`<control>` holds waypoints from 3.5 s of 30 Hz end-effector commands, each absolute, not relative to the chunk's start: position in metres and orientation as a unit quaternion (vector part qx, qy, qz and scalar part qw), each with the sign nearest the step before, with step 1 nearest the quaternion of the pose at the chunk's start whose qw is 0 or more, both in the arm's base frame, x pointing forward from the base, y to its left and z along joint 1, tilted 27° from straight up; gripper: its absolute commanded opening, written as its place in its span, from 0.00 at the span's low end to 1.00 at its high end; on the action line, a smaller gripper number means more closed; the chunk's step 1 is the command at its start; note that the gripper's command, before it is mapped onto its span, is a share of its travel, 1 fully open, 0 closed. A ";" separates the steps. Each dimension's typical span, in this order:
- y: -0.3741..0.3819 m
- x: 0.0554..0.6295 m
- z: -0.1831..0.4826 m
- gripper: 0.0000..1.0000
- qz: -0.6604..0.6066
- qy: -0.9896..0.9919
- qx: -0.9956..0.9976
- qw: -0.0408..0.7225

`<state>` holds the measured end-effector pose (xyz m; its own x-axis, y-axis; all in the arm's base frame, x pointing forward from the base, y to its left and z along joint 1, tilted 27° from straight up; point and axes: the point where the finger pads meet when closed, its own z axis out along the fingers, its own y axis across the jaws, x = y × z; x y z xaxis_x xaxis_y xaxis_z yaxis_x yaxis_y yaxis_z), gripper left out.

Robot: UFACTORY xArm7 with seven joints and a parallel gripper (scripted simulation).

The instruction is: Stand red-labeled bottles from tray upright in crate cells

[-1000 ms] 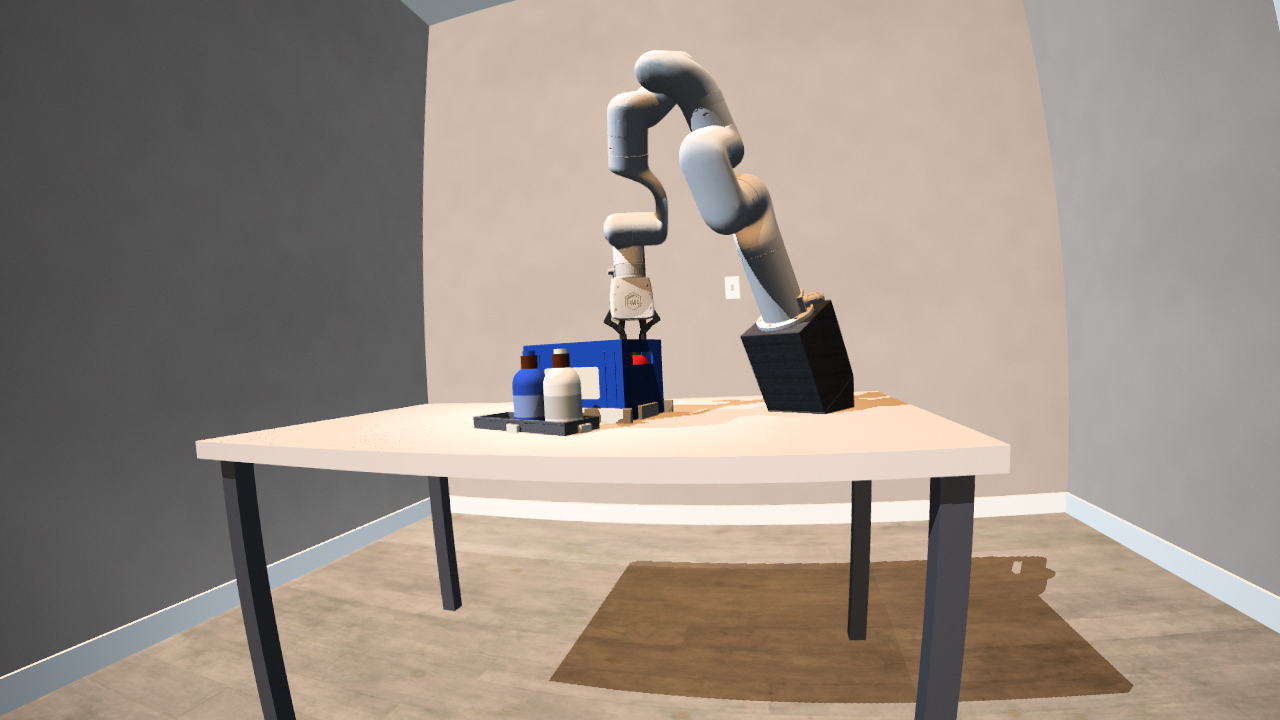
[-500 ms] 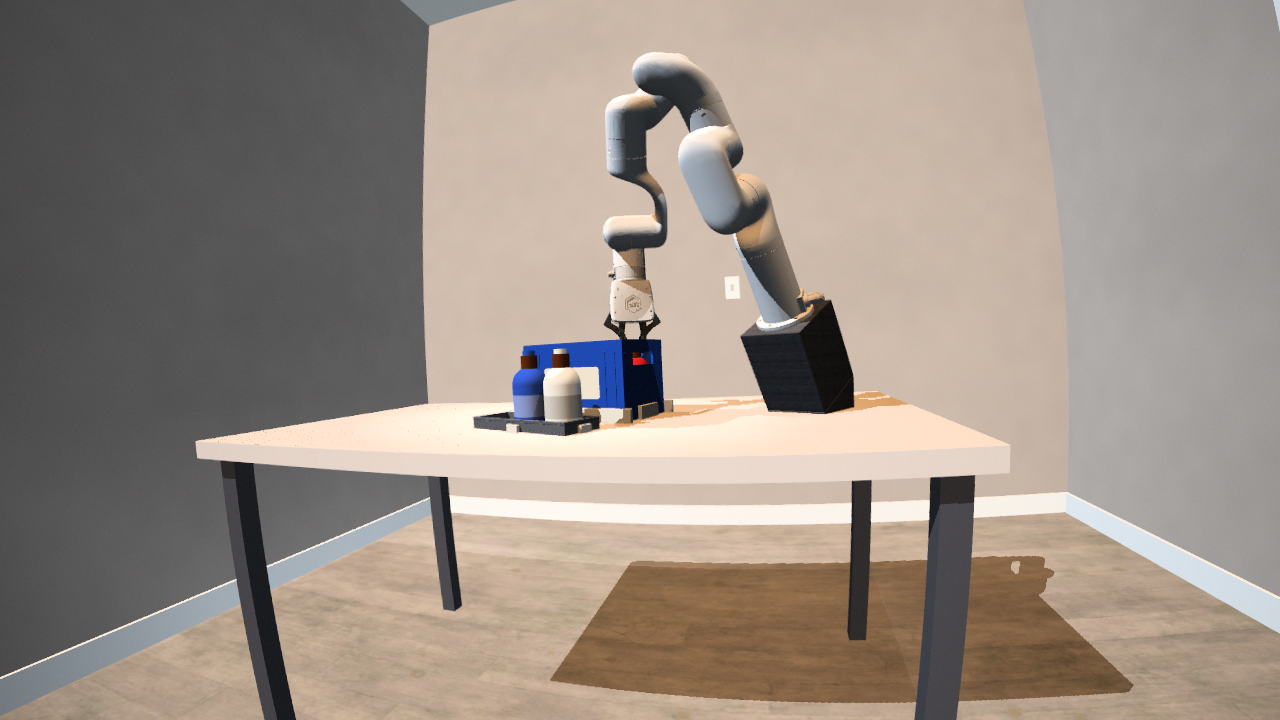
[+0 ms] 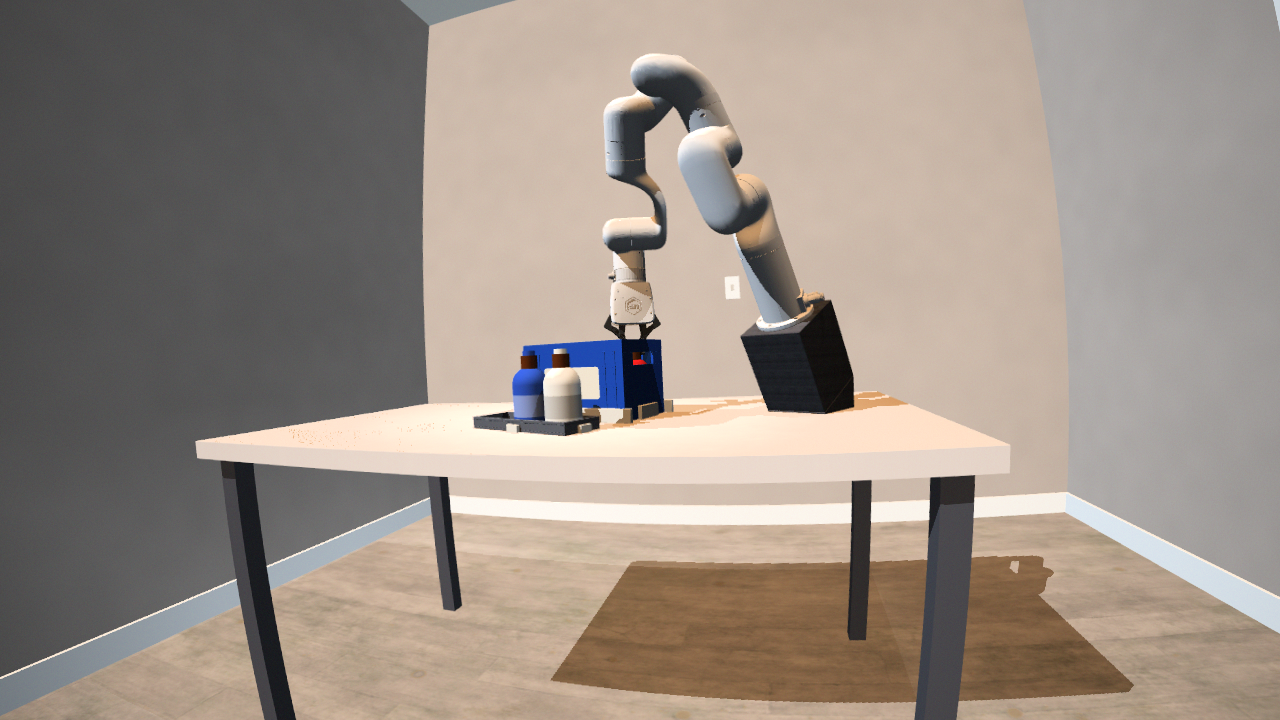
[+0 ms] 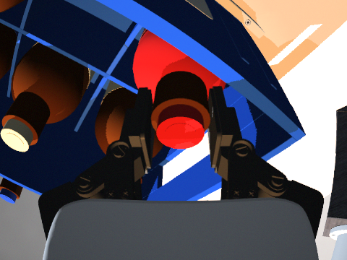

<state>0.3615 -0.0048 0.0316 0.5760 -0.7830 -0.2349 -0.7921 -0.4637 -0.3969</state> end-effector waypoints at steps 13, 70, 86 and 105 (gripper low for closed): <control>-0.005 0.363 0.031 0.00 0.008 0.461 -0.855 0.237; -0.005 0.363 0.031 0.65 0.008 0.461 -0.855 0.237; -0.010 0.361 0.041 0.65 0.008 0.461 -0.855 0.237; -0.025 0.353 0.074 0.65 0.008 0.461 -0.855 0.237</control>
<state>0.3548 -0.0191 0.0612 0.5757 -0.7835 -0.2339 -0.7919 -0.4632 -0.3979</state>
